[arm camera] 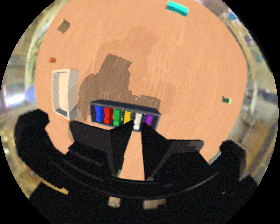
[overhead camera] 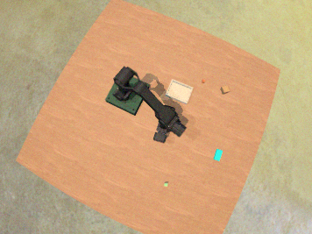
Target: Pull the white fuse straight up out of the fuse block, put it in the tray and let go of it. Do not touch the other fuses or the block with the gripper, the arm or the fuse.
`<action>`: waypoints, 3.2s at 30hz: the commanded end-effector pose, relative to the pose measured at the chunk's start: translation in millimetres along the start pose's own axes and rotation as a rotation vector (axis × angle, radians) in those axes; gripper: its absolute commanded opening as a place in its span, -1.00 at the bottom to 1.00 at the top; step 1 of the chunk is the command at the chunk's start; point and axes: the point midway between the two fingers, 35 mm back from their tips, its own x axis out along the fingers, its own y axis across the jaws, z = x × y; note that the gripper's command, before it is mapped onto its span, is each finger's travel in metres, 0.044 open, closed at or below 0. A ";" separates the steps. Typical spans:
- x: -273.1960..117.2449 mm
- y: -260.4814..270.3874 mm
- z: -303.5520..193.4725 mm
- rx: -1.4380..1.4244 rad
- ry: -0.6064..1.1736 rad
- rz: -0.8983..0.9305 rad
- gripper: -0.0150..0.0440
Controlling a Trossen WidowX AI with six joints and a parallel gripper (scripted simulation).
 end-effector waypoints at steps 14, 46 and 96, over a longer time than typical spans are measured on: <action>10.4 0.6 0.1 0.006 -0.001 0.003 -0.26; 2.3 -0.1 0.7 0.003 -0.001 0.000 -0.49; -22.1 -0.1 0.8 0.005 -0.001 0.003 -0.49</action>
